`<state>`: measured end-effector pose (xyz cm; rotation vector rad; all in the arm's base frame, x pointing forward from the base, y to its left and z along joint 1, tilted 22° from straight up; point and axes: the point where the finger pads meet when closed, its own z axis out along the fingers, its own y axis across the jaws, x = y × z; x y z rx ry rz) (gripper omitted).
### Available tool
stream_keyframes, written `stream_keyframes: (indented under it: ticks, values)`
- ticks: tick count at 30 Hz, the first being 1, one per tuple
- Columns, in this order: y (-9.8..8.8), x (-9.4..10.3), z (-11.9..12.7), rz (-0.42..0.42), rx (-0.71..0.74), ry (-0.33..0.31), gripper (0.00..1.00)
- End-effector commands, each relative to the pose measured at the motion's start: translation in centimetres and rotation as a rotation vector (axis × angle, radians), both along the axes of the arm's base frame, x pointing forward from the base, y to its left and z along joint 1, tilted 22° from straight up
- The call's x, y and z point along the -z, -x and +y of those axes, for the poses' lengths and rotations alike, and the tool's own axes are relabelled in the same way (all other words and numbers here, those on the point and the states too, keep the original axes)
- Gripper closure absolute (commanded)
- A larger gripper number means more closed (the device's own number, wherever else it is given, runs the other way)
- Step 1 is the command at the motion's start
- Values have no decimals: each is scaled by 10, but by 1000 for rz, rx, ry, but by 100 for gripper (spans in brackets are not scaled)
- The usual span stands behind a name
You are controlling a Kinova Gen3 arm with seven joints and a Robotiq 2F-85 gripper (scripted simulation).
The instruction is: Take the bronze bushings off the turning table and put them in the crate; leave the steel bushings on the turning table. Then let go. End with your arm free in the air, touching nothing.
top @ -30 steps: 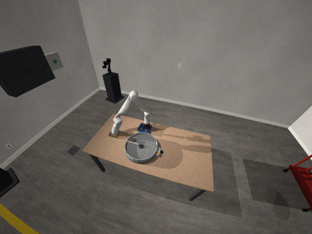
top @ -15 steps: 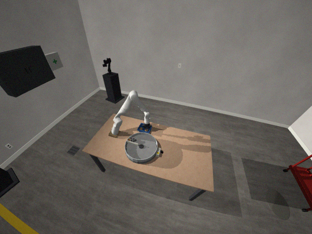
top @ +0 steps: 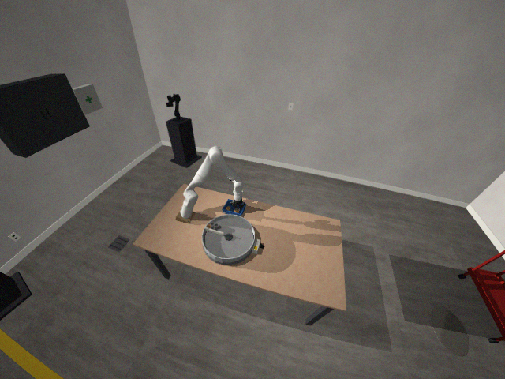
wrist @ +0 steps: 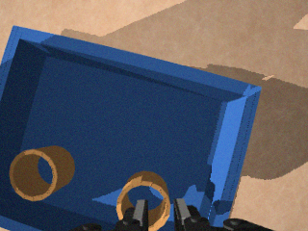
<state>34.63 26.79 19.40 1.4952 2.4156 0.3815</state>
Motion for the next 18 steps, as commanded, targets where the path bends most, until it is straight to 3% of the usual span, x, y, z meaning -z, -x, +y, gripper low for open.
stream_keyframes:
  ticks: [1, 11, 16, 18]
  values:
    - [1, -2, 2, -2, -4, -5, 81]
    - [1, -2, 2, -2, -4, -5, 81]
    - [21, -54, -3, -2, -4, -5, 81]
    - [21, -54, -3, -2, -4, -5, 81]
